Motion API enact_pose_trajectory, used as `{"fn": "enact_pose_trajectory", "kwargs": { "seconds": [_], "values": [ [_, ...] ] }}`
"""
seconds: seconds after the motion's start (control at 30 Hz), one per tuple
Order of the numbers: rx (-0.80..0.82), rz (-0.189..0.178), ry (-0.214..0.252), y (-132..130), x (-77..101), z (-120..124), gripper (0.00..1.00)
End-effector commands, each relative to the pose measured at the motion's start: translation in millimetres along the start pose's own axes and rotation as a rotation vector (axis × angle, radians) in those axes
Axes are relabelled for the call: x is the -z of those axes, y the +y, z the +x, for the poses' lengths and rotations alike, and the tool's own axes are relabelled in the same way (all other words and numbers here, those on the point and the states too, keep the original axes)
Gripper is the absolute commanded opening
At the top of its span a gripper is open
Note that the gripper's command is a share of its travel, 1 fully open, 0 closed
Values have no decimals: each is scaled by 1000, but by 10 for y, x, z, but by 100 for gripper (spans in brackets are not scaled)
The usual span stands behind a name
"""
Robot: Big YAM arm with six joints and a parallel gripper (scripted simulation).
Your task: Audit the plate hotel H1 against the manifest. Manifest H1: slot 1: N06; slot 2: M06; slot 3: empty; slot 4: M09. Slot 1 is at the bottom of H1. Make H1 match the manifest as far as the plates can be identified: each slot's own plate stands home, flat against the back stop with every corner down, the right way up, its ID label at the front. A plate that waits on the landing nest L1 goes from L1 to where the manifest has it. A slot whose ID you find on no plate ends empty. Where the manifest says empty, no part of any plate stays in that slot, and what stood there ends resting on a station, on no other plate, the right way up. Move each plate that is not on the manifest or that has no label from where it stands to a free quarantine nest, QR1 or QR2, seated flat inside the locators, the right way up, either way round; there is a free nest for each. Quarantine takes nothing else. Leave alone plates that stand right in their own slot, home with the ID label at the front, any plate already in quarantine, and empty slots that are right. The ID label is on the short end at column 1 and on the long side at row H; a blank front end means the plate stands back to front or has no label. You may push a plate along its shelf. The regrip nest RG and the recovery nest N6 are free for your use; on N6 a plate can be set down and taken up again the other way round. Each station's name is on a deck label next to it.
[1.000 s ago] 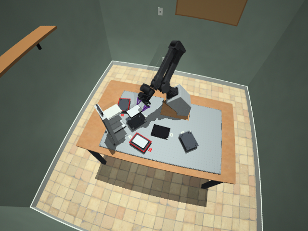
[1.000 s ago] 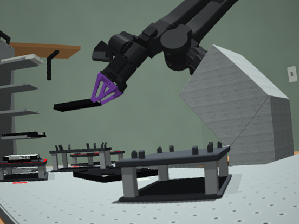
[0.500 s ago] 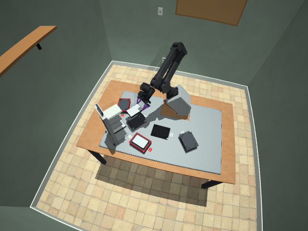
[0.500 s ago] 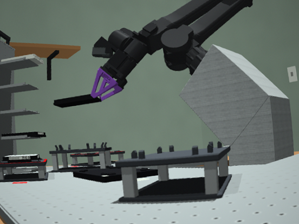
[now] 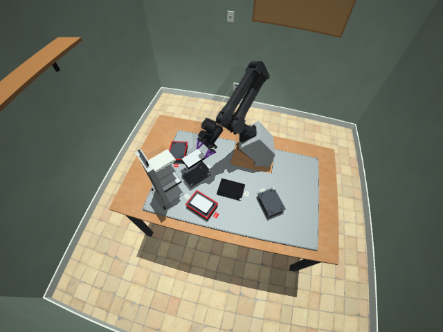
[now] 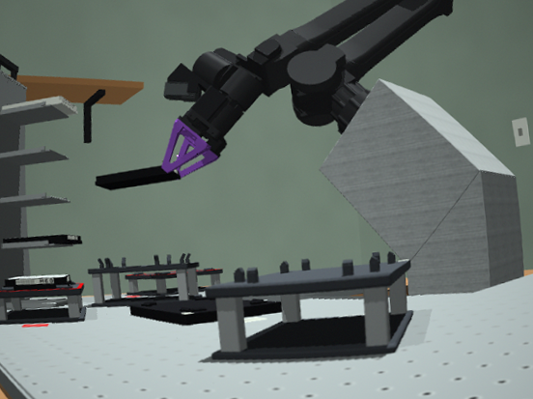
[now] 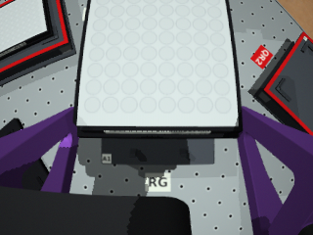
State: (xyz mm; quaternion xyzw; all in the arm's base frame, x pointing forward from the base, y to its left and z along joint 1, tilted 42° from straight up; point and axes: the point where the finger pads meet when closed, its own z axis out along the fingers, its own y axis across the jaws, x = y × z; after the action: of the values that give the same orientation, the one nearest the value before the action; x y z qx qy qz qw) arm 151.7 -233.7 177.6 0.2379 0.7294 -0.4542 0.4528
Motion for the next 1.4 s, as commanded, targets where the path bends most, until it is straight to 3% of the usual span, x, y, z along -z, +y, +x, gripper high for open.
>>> {"fn": "enact_pose_trajectory", "kwargs": {
  "seconds": [0.0, 0.6, 0.63, 1.37],
  "values": [
    [-16, 14, -42, -98, 16, -241, 86],
    [-16, 14, -42, -98, 8, -234, 86],
    [-36, 25, -70, -171, 5, -397, 86],
    [-34, 19, -69, -137, -138, -521, 86]
  ]
}}
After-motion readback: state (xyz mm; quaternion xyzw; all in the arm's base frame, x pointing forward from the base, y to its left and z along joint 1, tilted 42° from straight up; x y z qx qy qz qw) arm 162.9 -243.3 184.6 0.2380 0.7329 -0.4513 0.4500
